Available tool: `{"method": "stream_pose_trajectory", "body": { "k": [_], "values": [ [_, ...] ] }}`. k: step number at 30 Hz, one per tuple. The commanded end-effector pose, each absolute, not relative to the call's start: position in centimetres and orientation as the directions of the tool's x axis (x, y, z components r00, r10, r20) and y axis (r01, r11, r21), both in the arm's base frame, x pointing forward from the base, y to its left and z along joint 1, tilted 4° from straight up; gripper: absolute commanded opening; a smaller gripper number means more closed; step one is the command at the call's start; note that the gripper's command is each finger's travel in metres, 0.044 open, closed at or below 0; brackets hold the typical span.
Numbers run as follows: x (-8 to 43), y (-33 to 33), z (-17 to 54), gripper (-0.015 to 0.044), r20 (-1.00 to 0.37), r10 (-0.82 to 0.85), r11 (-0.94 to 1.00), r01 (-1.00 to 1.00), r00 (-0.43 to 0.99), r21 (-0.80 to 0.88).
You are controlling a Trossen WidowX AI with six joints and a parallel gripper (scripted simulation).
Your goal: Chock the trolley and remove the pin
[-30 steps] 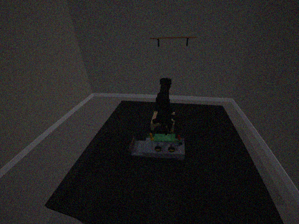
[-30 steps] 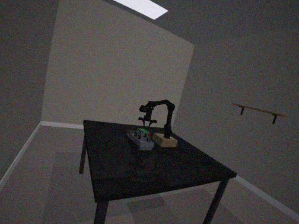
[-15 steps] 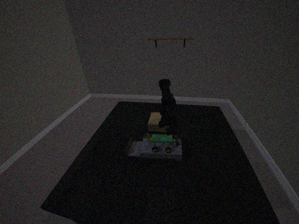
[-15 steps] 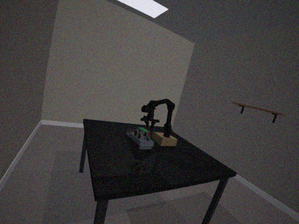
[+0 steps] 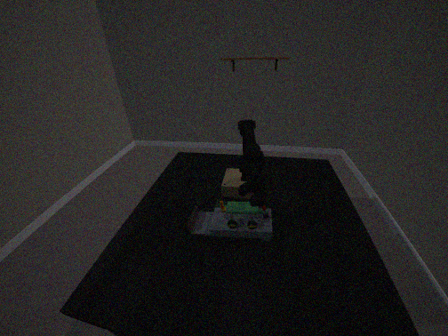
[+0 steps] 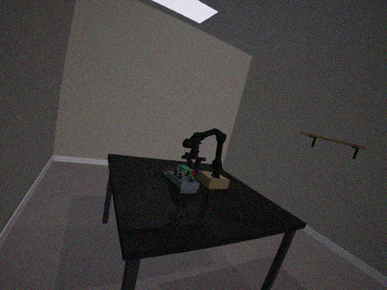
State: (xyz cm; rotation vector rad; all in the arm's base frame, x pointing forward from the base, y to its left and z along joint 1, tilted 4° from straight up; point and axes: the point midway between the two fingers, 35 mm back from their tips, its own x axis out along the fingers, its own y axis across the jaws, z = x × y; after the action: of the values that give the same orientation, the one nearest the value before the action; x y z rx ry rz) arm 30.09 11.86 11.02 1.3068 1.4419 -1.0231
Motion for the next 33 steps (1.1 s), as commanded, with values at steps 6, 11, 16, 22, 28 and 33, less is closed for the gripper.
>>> {"method": "stream_pose_trajectory", "body": {
  "k": [6,11,16,22,28,33],
  "values": [
    [29.9,12.2,10.2,0.0190,-0.969,0.246,0.095,0.995,-0.035,-0.012],
    [29.9,12.3,9.7,0.0190,-0.969,0.246,0.095,0.995,-0.035,-0.011],
    [30.0,12.4,9.0,0.0190,-0.969,0.246,0.095,0.995,-0.035,-0.011],
    [30.0,12.7,8.1,0.0190,-0.968,0.247,0.095,0.995,-0.035,-0.011],
    [29.9,12.9,7.3,0.0190,-0.968,0.247,0.095,0.995,-0.035,-0.011],
    [29.8,13.1,6.6,0.0190,-0.968,0.247,0.095,0.995,-0.035,-0.012]
  ]
}}
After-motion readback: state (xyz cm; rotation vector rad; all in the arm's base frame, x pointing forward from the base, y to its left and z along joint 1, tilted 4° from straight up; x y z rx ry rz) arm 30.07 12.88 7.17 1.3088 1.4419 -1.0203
